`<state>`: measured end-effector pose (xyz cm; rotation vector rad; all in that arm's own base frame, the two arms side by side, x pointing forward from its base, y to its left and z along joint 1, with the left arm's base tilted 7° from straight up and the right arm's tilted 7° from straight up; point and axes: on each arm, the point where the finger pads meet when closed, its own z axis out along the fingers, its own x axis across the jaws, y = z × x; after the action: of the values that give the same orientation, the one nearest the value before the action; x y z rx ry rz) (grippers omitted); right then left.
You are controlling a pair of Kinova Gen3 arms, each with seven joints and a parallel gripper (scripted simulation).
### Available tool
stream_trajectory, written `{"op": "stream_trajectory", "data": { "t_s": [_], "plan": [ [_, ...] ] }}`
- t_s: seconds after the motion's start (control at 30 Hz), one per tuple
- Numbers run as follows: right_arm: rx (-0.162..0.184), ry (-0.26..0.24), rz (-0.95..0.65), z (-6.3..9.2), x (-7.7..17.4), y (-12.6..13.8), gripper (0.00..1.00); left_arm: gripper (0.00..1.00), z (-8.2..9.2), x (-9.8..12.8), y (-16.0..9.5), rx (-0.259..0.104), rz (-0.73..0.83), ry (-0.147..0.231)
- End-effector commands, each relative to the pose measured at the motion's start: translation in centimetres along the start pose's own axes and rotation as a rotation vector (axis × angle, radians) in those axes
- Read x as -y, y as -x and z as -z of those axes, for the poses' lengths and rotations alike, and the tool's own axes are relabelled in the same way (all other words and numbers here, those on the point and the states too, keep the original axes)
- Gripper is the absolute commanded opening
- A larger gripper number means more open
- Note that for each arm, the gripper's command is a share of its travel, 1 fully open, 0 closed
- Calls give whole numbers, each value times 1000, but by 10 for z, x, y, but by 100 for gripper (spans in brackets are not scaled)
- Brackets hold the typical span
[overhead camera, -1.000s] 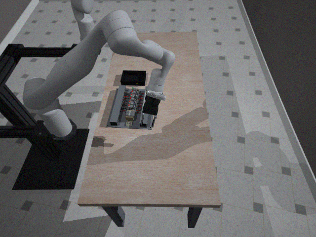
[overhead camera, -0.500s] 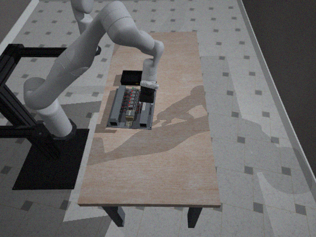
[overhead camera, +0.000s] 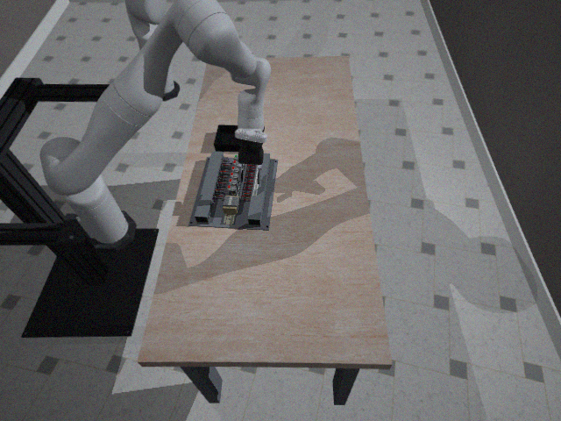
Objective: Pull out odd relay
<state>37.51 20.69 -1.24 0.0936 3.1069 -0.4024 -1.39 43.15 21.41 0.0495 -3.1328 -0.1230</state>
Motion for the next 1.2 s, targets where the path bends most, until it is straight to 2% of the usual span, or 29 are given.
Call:
{"op": "stream_trajectory", "data": {
  "t_s": [0.0,0.43,0.9,1.17],
  "plan": [
    [12,16,-3,2,-11,-4,98,100,1,0,0,0,0,2],
    [48,95,-16,6,-64,-36,98,100,1,0,0,0,0,2],
    [64,145,-24,10,-94,-58,98,100,1,0,0,0,0,2],
    [69,160,-26,11,-103,-64,98,100,1,0,0,0,0,2]
  ]
}}
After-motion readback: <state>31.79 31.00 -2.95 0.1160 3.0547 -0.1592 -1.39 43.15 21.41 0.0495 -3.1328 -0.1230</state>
